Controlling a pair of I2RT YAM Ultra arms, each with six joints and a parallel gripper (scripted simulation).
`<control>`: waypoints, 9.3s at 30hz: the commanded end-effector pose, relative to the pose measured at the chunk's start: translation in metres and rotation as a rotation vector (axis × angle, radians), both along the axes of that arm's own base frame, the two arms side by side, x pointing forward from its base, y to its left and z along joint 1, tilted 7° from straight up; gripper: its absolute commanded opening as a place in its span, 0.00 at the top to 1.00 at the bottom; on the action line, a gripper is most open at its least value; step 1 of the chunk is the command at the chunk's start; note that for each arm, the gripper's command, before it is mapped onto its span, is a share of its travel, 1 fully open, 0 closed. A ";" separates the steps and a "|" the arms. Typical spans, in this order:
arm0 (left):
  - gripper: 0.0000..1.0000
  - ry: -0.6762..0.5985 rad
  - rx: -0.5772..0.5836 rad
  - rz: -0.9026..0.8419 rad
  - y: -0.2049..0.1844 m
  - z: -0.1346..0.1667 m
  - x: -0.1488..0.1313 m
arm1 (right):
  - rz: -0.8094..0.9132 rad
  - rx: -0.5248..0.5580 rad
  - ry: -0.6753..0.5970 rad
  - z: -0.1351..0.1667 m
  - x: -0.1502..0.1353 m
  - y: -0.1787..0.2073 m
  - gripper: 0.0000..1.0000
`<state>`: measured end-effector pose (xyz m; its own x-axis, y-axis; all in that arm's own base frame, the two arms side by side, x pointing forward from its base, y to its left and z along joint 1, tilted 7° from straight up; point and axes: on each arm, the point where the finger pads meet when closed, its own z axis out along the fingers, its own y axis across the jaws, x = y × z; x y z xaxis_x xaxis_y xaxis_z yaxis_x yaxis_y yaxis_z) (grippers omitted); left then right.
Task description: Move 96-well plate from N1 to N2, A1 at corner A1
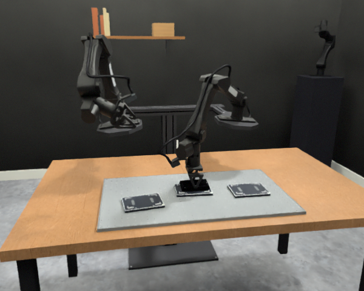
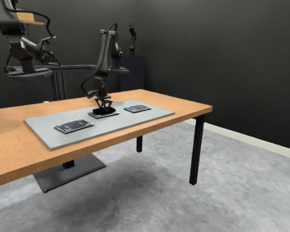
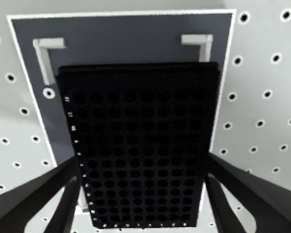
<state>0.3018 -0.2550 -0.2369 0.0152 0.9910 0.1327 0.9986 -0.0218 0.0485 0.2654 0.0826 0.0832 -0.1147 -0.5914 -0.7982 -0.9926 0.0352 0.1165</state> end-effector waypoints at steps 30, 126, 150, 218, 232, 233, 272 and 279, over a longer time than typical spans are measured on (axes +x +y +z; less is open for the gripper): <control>0.22 -0.027 -0.044 -0.014 -0.014 0.004 0.012 | -0.003 0.016 -0.017 0.006 0.007 0.000 0.00; 0.22 -0.028 -0.048 -0.011 -0.013 -0.013 0.016 | -0.003 0.016 -0.017 0.006 0.007 0.000 0.00; 0.00 -0.004 -0.024 -0.018 -0.013 0.008 0.014 | -0.003 0.016 -0.017 0.006 0.007 0.000 0.00; 0.00 -0.582 -0.565 0.946 0.204 0.170 0.053 | -0.417 -0.526 0.052 -0.196 0.040 0.119 0.00; 0.00 -0.752 -0.720 1.311 0.294 0.187 0.059 | -0.756 -0.351 0.014 -0.222 0.011 0.196 0.00; 0.00 -0.752 -0.720 1.311 0.294 0.187 0.059 | -0.756 -0.351 0.014 -0.222 0.011 0.196 0.00; 0.00 -0.607 -0.634 1.206 0.301 0.171 0.046 | -0.635 -0.466 0.021 -0.245 -0.026 0.204 0.00; 0.00 -0.418 -0.601 0.950 0.279 0.172 0.038 | -0.488 -0.611 -0.001 -0.254 -0.023 0.202 0.00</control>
<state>0.3420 0.0347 -0.0696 -0.7208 0.3548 -0.5955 0.3316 0.9309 0.1533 0.2442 0.2861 -0.1651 -0.5252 -0.7243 -0.4467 -0.7926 0.6075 -0.0532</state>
